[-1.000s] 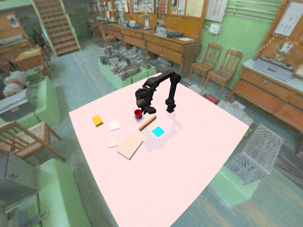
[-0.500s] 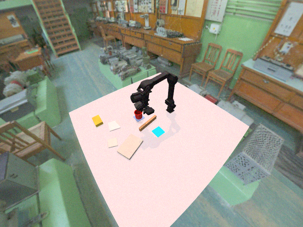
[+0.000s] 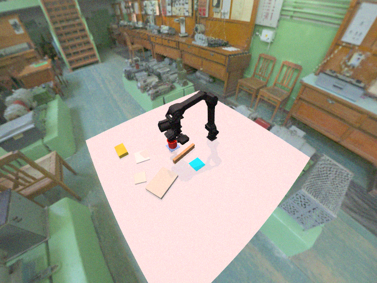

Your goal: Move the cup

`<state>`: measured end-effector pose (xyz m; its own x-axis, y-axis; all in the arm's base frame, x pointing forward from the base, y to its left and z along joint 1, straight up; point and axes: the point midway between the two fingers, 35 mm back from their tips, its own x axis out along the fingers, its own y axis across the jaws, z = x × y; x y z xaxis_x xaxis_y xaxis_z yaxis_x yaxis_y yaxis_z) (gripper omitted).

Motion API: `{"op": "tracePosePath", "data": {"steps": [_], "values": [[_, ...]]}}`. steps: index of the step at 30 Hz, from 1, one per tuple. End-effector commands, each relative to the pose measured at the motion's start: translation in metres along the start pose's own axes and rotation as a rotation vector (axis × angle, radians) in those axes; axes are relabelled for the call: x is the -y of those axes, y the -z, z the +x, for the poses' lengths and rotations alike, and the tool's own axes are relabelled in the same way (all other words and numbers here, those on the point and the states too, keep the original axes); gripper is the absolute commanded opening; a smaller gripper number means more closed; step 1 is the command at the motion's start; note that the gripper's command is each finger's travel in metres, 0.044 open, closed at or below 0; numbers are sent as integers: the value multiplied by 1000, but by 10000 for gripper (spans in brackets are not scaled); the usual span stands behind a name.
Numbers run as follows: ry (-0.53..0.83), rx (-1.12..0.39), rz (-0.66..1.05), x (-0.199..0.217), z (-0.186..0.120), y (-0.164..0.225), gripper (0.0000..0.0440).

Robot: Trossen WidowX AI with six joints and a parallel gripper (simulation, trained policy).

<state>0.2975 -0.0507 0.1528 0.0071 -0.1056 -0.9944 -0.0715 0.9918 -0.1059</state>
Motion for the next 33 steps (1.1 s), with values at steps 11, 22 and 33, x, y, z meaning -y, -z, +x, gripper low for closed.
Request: {"op": "tracePosePath", "data": {"steps": [11, 22, 33], "values": [[-6, -62, -68, 17, 38, 5, 172], [-38, -101, -169, 21, 80, 9, 187], [-66, -119, -332, 22, 97, 15, 0]]}}
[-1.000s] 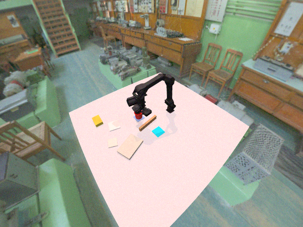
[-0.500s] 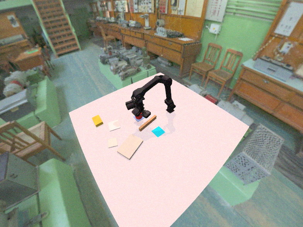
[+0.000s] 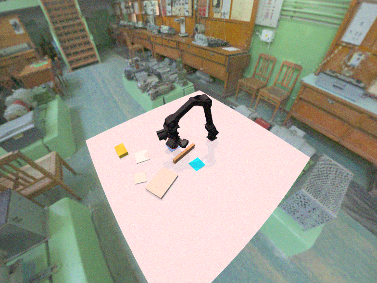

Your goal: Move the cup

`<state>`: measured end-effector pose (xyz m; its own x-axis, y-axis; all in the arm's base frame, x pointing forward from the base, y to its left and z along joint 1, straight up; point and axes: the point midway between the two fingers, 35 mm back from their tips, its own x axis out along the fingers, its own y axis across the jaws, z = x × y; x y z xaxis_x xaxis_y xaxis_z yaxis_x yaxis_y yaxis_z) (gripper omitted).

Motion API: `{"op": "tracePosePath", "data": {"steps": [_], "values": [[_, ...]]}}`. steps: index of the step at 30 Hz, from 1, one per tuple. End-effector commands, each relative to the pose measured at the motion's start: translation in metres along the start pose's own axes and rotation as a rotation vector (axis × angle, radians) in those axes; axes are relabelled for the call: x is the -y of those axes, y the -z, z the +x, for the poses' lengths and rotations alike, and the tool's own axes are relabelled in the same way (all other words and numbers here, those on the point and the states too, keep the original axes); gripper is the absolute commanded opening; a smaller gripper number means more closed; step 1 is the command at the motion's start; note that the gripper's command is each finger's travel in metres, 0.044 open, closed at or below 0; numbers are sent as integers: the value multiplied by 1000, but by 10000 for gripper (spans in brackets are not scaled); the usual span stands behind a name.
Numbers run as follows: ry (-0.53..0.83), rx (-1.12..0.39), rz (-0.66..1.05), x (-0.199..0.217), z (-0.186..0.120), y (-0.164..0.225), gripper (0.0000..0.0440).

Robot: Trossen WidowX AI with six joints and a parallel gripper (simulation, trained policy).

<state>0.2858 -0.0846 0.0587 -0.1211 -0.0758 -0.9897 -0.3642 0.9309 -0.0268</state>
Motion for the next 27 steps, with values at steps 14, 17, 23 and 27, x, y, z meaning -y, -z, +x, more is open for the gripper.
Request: {"op": "tracePosePath", "data": {"steps": [14, 17, 23, 27], "values": [[-3, 38, -170, -11, -32, -1, 2], [1, 47, -190, -15, -40, -2, 1], [13, 70, -228, -25, -56, -7, 0], [22, 86, -255, -33, -65, -12, 0]]}}
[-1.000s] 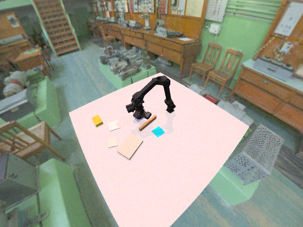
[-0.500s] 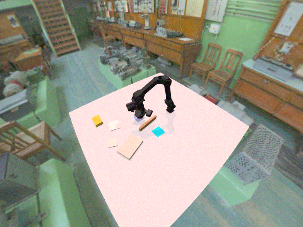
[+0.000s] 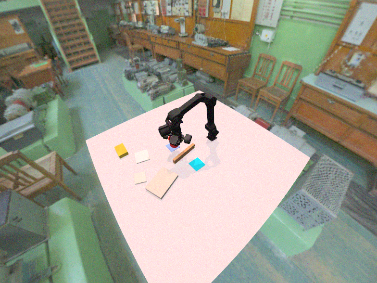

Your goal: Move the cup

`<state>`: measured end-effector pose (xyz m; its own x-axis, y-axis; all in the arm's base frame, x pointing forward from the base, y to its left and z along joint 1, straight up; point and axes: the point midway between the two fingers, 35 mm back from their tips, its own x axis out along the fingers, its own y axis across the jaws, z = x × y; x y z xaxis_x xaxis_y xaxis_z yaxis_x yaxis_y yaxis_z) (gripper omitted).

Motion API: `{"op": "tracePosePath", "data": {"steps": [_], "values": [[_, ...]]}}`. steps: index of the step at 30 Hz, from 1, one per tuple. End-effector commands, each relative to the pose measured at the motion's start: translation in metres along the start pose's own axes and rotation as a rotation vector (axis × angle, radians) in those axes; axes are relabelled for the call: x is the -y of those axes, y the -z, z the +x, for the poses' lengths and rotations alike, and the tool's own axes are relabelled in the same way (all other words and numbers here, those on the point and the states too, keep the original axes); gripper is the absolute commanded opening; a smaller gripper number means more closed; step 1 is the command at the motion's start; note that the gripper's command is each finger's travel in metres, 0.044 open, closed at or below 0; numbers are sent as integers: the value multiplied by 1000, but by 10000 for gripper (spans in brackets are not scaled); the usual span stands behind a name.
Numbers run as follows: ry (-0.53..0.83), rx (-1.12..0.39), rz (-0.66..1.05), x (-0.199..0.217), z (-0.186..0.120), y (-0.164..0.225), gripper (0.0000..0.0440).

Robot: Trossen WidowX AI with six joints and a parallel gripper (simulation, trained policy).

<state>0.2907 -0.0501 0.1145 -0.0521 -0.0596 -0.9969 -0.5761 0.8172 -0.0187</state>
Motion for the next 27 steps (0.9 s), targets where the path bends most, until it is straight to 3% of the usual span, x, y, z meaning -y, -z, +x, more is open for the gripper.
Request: {"op": "tracePosePath", "data": {"steps": [1, 27], "values": [[8, 20, -21, -5, -8, -6, 0], [67, 109, -205, -73, -26, -57, 0]]}}
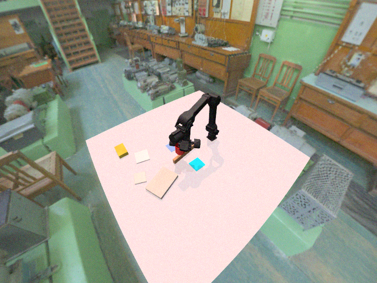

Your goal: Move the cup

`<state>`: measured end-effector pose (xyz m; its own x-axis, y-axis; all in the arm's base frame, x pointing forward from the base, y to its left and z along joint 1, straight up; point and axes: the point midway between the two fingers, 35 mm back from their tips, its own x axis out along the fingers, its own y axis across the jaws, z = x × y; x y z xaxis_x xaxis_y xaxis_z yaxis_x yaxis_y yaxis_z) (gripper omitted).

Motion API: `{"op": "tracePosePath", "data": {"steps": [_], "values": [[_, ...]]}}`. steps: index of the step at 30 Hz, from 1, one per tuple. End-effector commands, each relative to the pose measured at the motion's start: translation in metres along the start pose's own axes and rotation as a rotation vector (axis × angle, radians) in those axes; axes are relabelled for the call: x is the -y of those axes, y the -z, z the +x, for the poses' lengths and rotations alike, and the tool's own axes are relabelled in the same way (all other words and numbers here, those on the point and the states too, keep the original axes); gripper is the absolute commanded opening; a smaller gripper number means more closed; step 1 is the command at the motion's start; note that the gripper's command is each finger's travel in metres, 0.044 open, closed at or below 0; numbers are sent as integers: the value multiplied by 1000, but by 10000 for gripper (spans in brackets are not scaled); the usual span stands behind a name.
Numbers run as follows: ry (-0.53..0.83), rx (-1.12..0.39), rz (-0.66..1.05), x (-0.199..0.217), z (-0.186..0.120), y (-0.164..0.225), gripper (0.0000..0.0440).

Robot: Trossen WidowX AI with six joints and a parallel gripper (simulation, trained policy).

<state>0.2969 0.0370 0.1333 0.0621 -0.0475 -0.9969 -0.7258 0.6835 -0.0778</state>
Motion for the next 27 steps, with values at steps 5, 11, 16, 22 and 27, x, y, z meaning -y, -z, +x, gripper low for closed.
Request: {"op": "tracePosePath", "data": {"steps": [5, 11, 16, 22, 27], "values": [[7, 28, -39, -19, -1, -14, 0], [10, 43, -75, -37, 1, -25, 0], [12, 55, -102, -53, 4, -33, 0], [12, 65, -128, -72, 11, -40, 0], [13, 68, -139, -84, 21, -41, 0]]}}
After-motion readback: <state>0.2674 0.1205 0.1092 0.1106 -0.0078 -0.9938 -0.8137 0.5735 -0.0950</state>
